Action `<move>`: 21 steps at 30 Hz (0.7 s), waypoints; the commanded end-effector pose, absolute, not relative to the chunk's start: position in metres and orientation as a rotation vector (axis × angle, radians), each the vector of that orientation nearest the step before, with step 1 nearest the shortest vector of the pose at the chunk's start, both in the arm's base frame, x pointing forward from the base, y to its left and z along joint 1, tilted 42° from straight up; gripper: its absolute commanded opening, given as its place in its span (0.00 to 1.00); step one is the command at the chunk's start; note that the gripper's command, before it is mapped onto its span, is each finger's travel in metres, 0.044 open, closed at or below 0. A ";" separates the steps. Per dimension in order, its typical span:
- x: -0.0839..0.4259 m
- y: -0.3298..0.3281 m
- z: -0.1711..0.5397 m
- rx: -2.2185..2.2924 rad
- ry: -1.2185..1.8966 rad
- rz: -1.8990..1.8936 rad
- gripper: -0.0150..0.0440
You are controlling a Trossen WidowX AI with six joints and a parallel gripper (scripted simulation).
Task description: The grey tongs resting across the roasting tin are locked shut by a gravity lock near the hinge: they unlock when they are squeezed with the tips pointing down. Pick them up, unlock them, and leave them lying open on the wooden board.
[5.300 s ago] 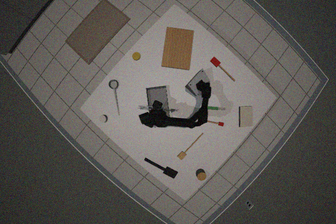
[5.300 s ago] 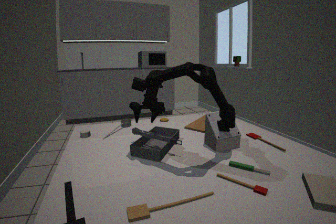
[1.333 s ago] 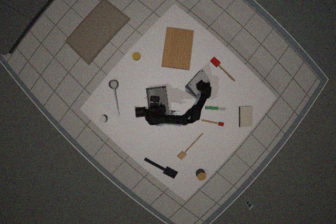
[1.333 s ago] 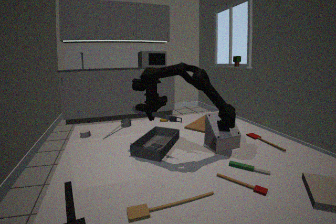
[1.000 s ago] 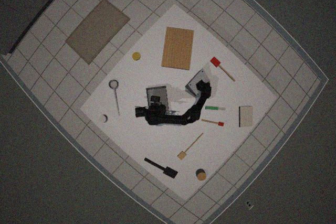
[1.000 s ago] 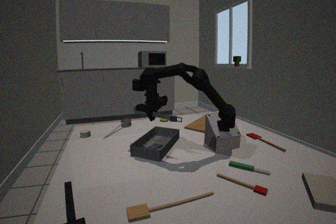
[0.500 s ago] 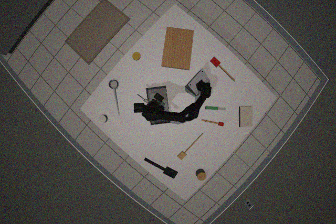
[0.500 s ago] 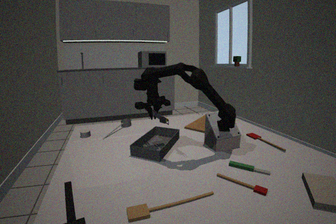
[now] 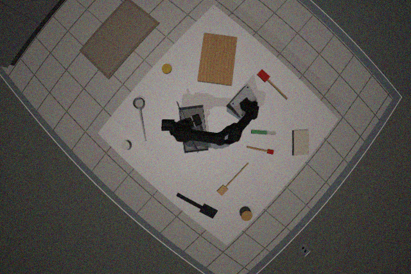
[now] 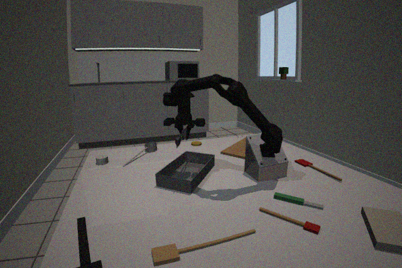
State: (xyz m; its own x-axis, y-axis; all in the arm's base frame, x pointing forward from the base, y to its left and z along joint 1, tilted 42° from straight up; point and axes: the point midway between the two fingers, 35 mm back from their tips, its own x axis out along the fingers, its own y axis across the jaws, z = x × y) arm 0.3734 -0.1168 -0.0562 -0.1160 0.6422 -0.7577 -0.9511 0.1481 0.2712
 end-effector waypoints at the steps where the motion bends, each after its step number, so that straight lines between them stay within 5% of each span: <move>1: 0.371 -0.129 -0.059 -0.313 1.045 1.323 0.00; 21: 0.354 -0.161 -0.079 0.261 1.467 0.823 0.00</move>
State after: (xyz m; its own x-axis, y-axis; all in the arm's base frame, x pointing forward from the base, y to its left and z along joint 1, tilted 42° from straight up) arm 0.3565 -0.1513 -0.0775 -0.1146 0.6347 -0.7642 -0.4470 0.6540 0.6102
